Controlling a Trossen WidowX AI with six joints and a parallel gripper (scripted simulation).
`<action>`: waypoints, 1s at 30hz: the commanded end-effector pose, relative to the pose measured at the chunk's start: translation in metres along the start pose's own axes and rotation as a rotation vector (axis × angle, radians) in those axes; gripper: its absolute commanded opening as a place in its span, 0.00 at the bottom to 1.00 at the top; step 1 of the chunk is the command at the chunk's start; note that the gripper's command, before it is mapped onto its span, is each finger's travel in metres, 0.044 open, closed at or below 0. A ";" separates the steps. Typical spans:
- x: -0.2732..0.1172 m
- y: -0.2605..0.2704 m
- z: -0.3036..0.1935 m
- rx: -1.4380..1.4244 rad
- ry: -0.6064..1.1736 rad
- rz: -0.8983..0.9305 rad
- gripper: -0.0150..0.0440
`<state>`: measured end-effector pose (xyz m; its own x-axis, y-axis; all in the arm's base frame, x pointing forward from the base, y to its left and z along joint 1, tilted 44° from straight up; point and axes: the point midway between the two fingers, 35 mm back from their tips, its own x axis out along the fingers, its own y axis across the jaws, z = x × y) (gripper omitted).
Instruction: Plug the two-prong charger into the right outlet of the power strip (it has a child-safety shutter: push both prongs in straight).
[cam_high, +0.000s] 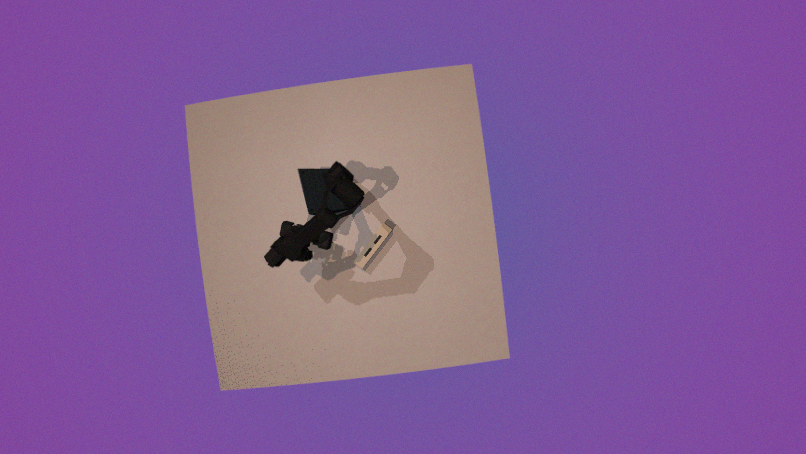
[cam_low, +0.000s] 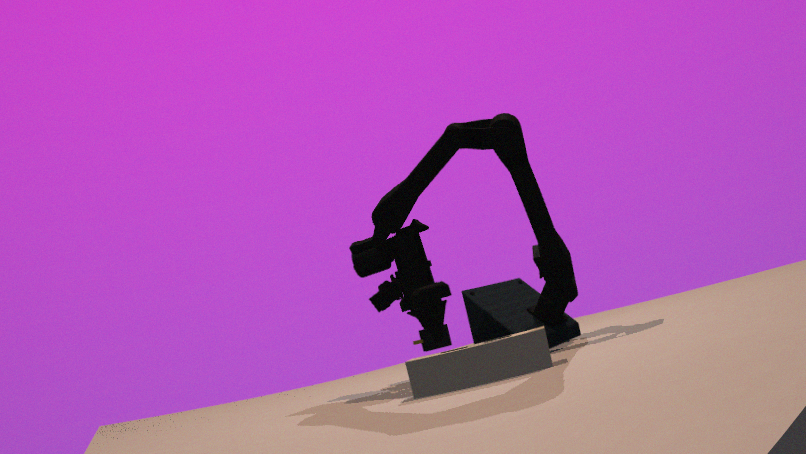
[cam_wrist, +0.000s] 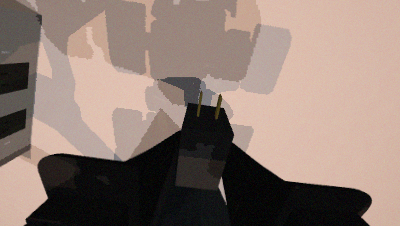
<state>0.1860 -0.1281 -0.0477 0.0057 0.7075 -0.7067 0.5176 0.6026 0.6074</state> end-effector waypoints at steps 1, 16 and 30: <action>0.000 0.007 0.000 -0.065 -0.001 -0.009 0.25; 0.012 0.039 -0.002 -0.375 -0.009 -0.038 0.25; 0.024 0.067 -0.007 -0.668 -0.010 -0.058 0.25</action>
<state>0.2127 -0.0744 -0.0240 -0.0012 0.6682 -0.7440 -0.0544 0.7428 0.6672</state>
